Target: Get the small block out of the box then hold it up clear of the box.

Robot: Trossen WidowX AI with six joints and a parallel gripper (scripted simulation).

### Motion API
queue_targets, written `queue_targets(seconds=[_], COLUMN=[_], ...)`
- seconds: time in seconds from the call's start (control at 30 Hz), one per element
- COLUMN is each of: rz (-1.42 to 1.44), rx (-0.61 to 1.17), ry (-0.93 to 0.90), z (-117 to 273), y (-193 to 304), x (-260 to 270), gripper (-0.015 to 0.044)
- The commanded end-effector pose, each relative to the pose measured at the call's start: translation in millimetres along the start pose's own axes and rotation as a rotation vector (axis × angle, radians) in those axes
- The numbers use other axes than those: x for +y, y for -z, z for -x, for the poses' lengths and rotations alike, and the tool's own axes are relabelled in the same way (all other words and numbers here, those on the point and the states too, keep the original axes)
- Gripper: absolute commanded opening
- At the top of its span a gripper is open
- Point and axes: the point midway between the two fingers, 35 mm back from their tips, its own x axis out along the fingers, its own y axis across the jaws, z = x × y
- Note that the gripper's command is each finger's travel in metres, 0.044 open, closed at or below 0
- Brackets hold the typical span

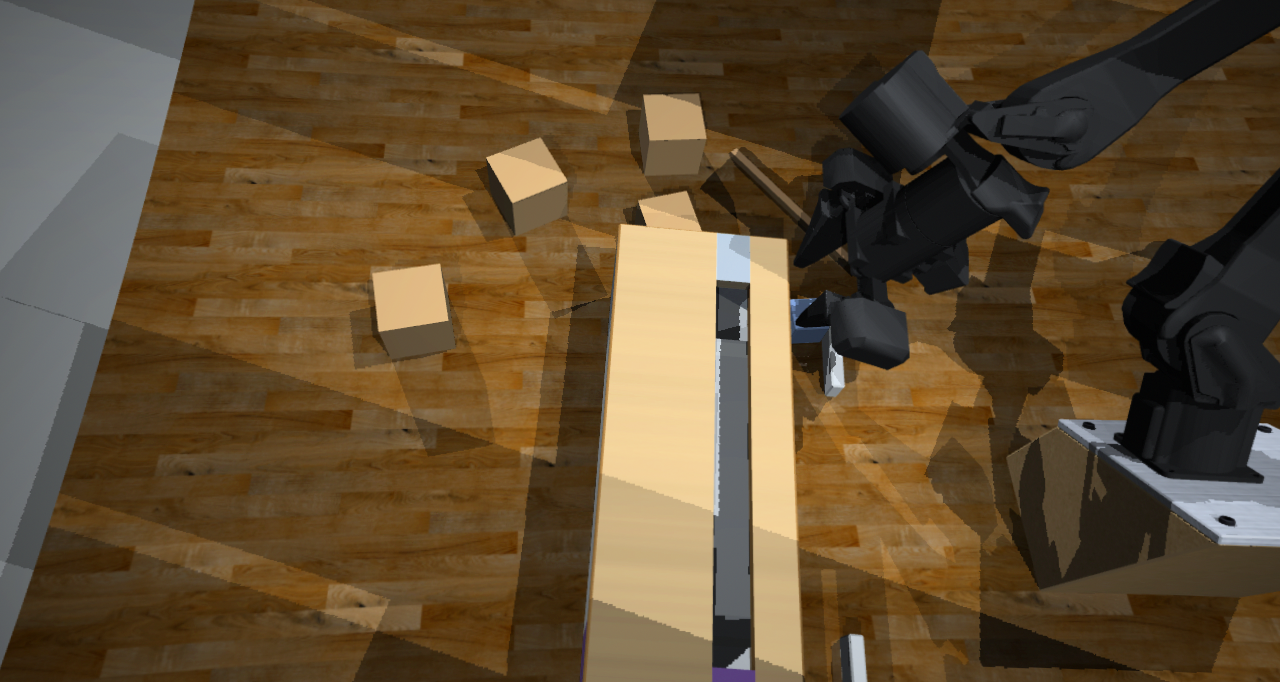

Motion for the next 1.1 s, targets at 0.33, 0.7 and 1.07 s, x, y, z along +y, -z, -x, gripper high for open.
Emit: queue_targets(seconds=[0.33,0.7,1.07], rz=[-0.003,-0.002,0.0], rx=[-0.005,-0.005,-0.004], ry=[0.009,0.008,0.004], z=[-21,-36,-50], y=[-10,-18,-29], x=[-2,-2,0], gripper=[0.0285,0.0285,0.0285])
